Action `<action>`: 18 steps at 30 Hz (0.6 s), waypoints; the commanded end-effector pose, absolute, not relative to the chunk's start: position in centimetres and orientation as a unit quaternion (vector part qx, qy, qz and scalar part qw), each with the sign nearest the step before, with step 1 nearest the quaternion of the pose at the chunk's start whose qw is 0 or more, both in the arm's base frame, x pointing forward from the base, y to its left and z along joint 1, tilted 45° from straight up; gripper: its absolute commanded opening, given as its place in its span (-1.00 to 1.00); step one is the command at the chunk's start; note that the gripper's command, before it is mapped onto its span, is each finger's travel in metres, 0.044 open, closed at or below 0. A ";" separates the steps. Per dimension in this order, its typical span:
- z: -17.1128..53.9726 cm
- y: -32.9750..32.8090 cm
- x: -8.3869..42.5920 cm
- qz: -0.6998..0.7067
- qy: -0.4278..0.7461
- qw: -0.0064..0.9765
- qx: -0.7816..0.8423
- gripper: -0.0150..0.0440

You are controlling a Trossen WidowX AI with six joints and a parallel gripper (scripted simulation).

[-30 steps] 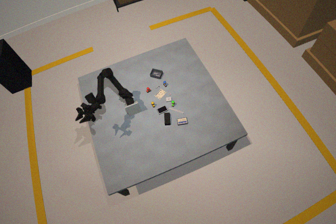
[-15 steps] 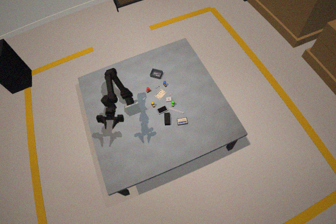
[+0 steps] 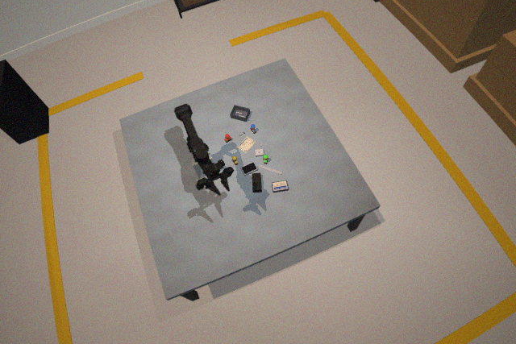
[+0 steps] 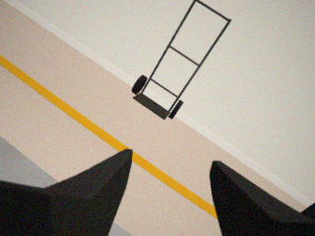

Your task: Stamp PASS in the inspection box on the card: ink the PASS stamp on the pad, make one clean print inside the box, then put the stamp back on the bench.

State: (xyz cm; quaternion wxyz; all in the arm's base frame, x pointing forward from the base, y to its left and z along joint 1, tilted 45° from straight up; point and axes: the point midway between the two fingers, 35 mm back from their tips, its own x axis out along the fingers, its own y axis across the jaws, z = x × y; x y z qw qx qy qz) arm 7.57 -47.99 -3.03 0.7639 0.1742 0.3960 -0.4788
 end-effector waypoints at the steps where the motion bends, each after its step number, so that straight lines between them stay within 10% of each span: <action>1: -4.9 -45.2 14.1 -0.382 0.432 0.795 0.191 0.27; 18: -8.9 -26.4 31.7 -0.018 0.563 0.796 0.223 0.27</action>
